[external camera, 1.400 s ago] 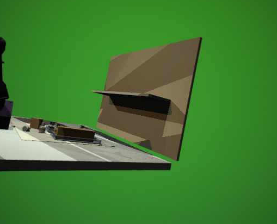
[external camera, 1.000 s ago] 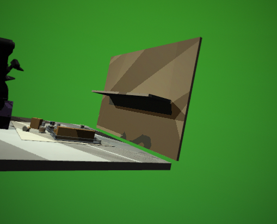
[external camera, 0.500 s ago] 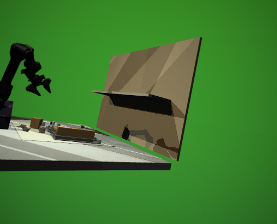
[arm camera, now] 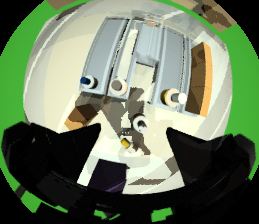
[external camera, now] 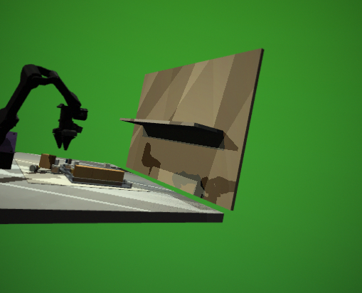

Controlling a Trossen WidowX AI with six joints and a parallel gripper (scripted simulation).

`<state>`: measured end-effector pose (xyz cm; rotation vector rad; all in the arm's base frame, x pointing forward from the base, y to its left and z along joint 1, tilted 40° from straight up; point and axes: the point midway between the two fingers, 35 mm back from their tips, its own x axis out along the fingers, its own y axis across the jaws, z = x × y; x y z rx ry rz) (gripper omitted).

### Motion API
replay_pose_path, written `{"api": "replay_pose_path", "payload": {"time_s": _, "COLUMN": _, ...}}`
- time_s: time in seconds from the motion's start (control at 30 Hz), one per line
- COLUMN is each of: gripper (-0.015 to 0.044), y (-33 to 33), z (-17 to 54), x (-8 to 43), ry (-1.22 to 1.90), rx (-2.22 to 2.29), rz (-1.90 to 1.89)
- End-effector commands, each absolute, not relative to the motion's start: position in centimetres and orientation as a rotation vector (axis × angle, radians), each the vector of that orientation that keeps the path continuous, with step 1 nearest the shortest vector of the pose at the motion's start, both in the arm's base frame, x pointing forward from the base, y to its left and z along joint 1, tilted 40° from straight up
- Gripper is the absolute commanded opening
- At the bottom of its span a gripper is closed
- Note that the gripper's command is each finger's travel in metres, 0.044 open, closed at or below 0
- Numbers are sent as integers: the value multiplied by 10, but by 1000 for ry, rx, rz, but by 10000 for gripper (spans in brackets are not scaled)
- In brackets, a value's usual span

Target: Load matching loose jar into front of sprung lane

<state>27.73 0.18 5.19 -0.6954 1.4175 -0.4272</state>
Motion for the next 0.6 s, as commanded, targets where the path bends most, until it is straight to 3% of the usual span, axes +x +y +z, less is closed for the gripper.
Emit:
{"api": "replay_pose_path", "payload": {"time_s": 0.0, "gripper": 440, "y": -22, "z": 61, "x": 267, "ry": 1479, "rx": -592, "rz": -503}}
{"api": "replay_pose_path", "payload": {"time_s": 0.57, "gripper": 440, "y": -56, "z": 24, "x": 266, "ry": 1478, "rx": -594, "rz": -505}}
